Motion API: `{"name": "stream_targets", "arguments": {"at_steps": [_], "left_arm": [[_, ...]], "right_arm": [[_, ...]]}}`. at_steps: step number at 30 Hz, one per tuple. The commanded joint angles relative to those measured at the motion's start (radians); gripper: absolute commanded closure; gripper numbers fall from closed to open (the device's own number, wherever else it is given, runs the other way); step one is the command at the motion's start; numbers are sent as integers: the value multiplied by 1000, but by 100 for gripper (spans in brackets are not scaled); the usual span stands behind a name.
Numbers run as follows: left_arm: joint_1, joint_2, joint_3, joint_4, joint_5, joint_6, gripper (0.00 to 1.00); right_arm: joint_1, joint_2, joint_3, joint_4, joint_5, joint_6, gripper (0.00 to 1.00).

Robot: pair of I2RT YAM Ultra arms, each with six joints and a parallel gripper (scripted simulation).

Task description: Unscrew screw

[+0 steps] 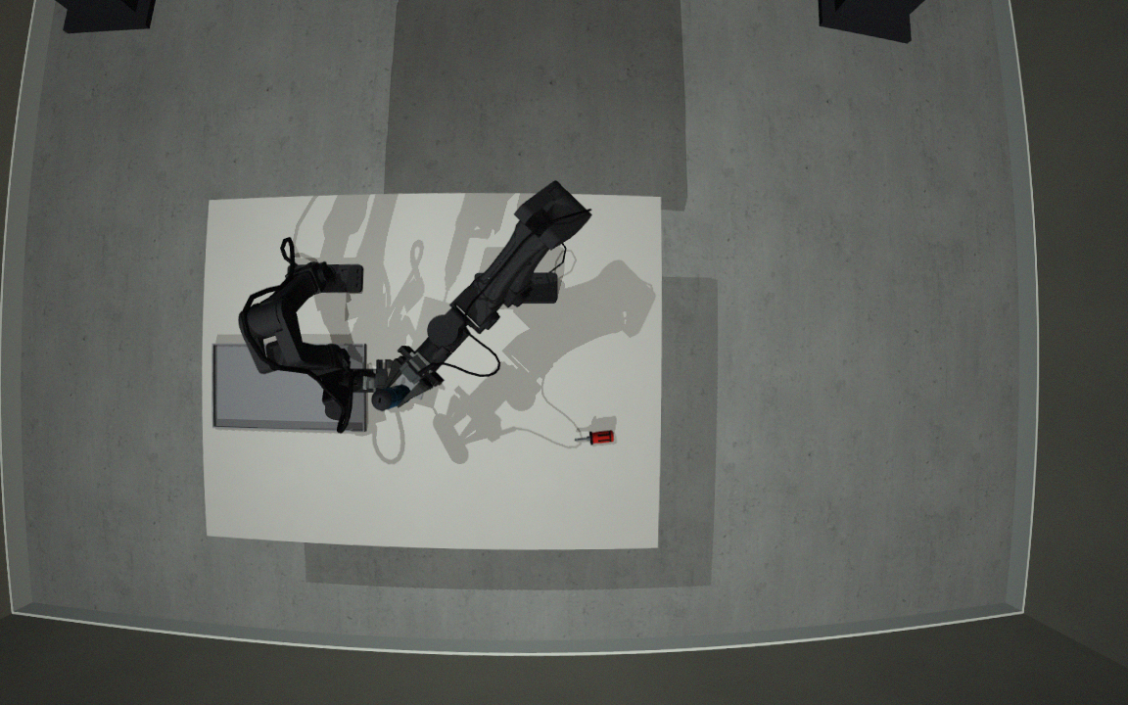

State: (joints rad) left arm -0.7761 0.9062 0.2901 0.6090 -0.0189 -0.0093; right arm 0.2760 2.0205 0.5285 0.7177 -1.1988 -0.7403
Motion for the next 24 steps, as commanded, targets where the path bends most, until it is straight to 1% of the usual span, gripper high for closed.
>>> {"name": "stream_targets", "arguments": {"at_steps": [1, 3, 10, 12, 16, 19, 21, 24], "left_arm": [[-15, -2, 12, 103, -9, -4, 58], [-15, -7, 0, 108, -9, -4, 58], [-15, -1, 16, 110, -9, -5, 58], [-15, 17, -22, 118, -10, -4, 58], [-15, 14, 3, 139, -9, -5, 58], [-15, 32, -36, 153, -9, -4, 58], [-15, 35, -24, 165, -9, -4, 58], [-14, 3, -15, 176, -8, -5, 58]], "right_arm": [[3, -5, 1, 1, -6, -1, 41], [3, -5, 1, 1, -6, -1, 41], [3, -5, 1, 1, -6, -1, 41], [3, -5, 1, 1, -6, -1, 41], [3, -5, 1, 1, -6, -1, 41], [3, -5, 1, 1, -6, -1, 41], [3, -5, 1, 1, -6, -1, 41], [3, -5, 1, 1, -6, -1, 41]]}}
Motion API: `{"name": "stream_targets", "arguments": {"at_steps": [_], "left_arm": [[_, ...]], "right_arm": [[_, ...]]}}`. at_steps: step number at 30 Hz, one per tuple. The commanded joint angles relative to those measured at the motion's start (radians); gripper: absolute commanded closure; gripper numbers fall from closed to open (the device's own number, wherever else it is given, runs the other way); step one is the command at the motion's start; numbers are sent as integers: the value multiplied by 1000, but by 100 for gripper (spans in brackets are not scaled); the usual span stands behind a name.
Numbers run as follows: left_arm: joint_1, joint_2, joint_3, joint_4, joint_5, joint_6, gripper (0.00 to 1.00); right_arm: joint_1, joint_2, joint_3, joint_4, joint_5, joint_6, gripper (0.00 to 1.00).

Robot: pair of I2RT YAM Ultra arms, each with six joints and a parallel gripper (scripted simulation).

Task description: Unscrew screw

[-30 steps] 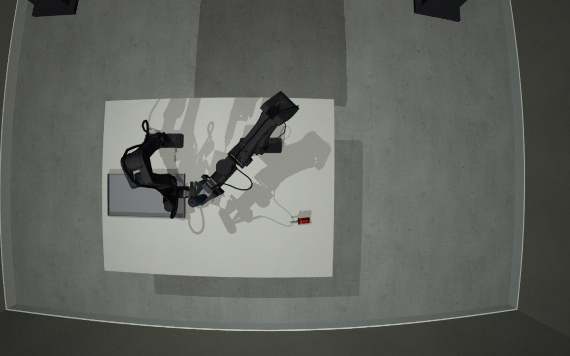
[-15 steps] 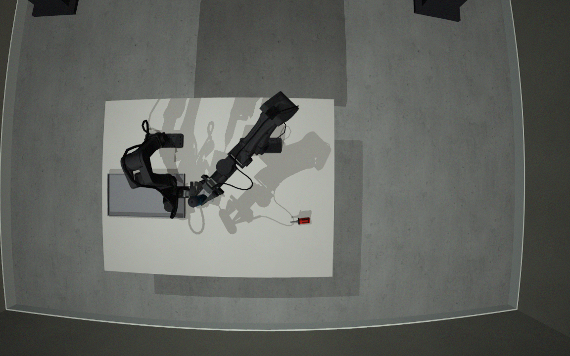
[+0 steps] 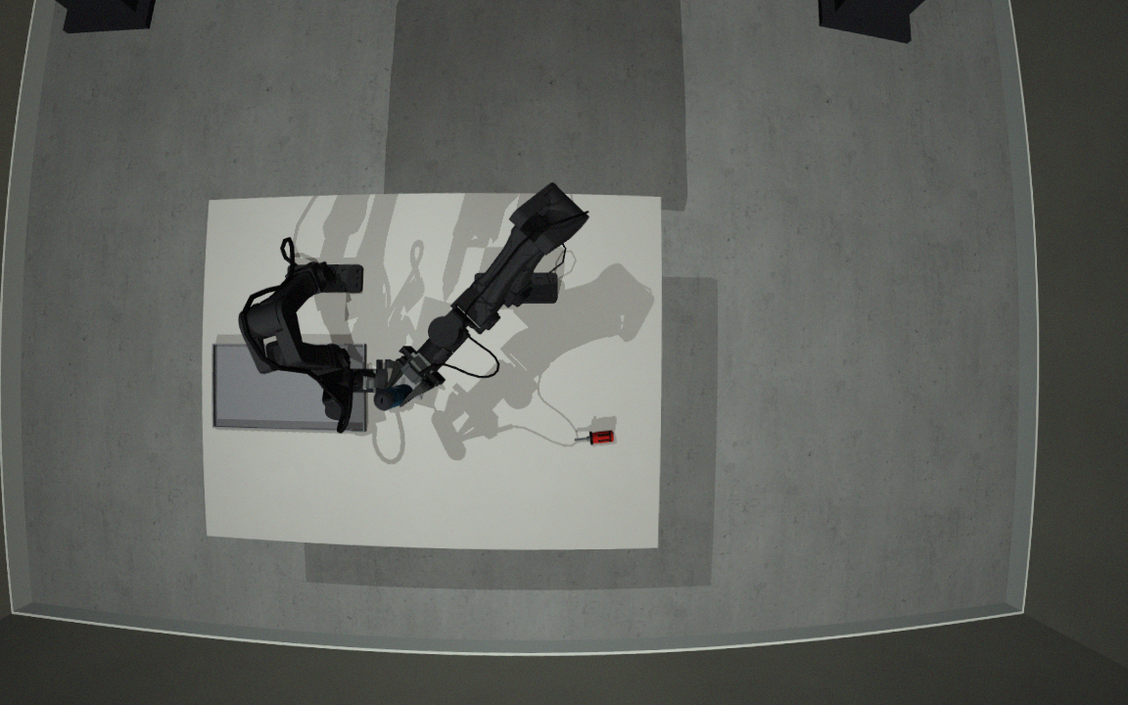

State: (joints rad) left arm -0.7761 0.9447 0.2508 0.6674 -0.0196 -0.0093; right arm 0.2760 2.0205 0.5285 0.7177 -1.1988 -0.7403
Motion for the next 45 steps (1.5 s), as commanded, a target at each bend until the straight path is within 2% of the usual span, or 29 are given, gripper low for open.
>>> {"name": "stream_targets", "arguments": {"at_steps": [1, 6, 15, 45], "left_arm": [[-14, -35, 24, 117, -7, -5, 58], [-15, 10, -11, 125, -9, -4, 58], [-15, 17, -22, 162, -8, -4, 58], [-16, 21, 4, 170, -8, -4, 58]], "right_arm": [[3, -5, 1, 1, -6, -1, 41], [3, -5, 1, 1, -6, -1, 41], [3, -5, 1, 1, -6, -1, 41], [3, -5, 1, 1, -6, -1, 41]]}}
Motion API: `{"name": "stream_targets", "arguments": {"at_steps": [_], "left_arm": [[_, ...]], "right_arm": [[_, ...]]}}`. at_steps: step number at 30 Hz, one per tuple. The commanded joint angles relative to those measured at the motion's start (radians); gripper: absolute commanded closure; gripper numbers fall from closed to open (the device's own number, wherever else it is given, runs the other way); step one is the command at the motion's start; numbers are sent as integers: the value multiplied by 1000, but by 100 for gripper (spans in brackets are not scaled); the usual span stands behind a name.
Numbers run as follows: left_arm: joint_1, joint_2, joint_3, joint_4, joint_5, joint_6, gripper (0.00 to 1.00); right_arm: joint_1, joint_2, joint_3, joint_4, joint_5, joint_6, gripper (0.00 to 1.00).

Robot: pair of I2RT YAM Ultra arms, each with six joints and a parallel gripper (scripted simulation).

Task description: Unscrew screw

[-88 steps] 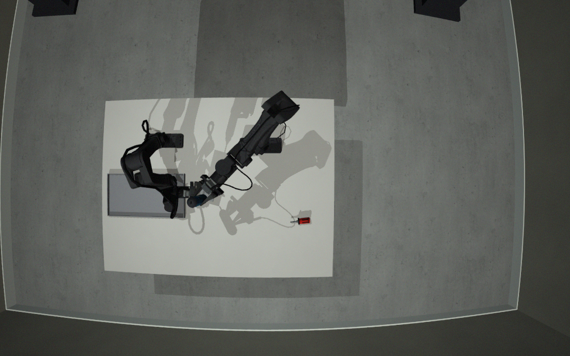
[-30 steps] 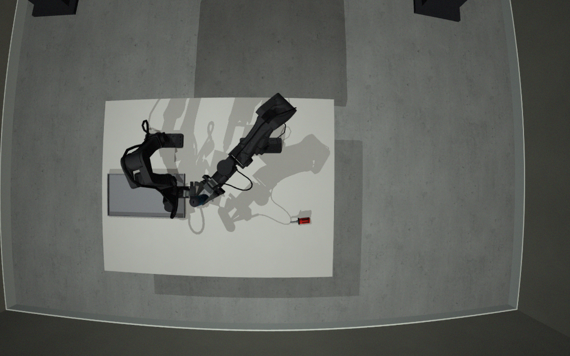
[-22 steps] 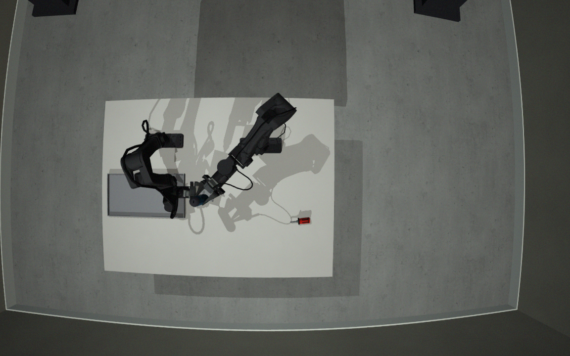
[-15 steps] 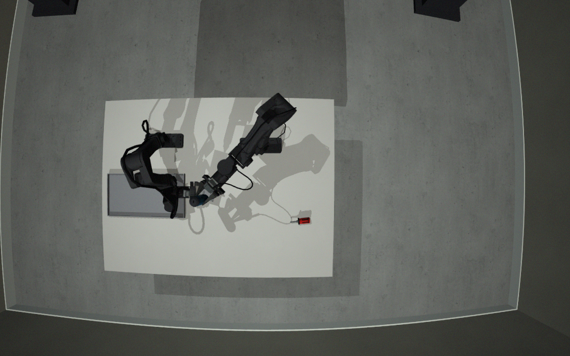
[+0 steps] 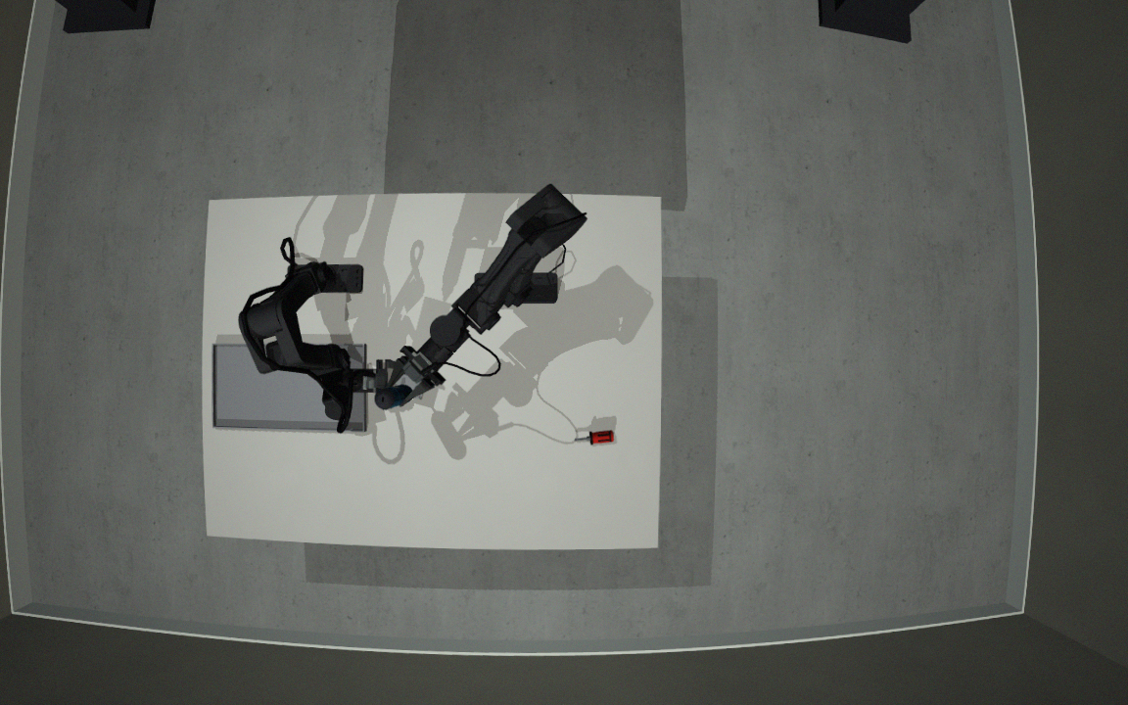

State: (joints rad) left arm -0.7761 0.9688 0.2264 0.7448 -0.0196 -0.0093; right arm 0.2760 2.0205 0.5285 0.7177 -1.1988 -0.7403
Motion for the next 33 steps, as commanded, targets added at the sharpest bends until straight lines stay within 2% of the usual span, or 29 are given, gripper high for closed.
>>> {"name": "stream_targets", "arguments": {"at_steps": [1, 33], "left_arm": [[-16, -3, 28, 93, -8, -4, 58], [-17, -11, 28, 93, -10, -4, 58]], "right_arm": [[3, -5, 1, 1, -6, -1, 41], [3, -5, 1, 1, -6, -1, 41]]}}
